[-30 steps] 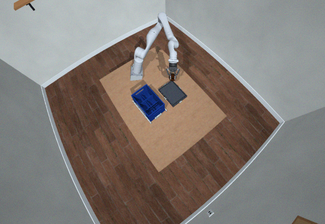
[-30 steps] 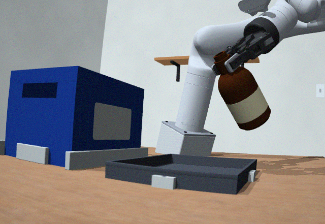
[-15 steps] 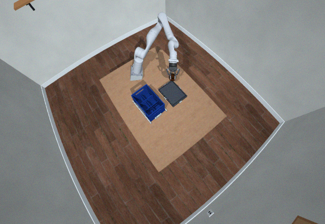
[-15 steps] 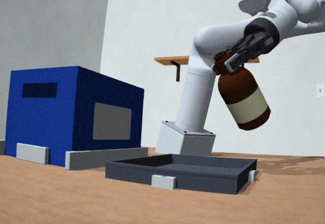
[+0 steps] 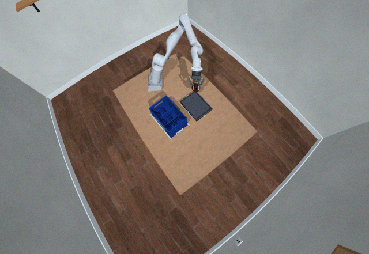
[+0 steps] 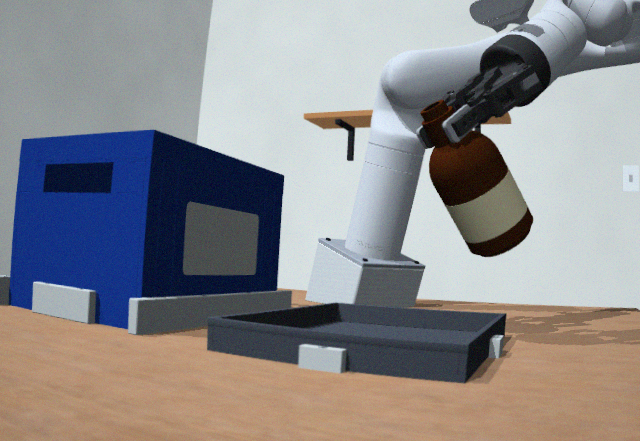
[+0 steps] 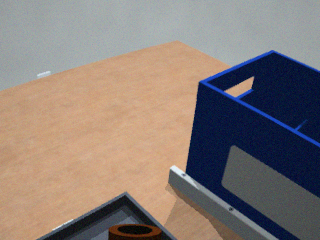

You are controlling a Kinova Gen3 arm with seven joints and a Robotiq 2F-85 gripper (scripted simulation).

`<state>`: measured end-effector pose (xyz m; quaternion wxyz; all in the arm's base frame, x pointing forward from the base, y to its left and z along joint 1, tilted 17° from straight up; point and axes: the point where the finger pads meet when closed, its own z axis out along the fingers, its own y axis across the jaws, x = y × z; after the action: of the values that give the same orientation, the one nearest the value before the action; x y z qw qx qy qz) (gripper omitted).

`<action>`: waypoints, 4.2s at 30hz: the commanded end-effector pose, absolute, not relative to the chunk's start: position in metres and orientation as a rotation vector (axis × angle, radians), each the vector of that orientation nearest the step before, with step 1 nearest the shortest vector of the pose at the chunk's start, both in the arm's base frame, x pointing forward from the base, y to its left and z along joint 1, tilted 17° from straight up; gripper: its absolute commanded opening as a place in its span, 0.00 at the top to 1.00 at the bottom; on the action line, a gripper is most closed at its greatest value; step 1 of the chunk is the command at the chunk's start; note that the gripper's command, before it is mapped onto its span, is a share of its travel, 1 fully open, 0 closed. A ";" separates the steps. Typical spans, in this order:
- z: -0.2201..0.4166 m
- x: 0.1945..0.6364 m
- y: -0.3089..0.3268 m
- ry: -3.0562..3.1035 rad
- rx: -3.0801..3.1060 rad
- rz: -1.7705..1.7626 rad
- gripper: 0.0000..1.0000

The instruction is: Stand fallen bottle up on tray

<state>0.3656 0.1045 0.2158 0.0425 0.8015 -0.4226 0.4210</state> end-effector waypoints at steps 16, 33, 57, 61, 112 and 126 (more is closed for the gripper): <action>0.216 0.366 0.104 -1.292 2.445 1.296 1.00; 0.216 0.366 0.105 -1.272 2.363 1.380 1.00; 0.216 0.366 0.105 -1.250 2.280 1.465 1.00; 0.216 0.366 0.105 -1.250 2.280 1.465 1.00; 0.216 0.366 0.105 -1.236 2.230 1.509 1.00; 0.216 0.365 0.105 -1.212 2.144 1.585 1.00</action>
<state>0.3649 0.1052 0.2149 0.1019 0.7315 -0.4158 0.5306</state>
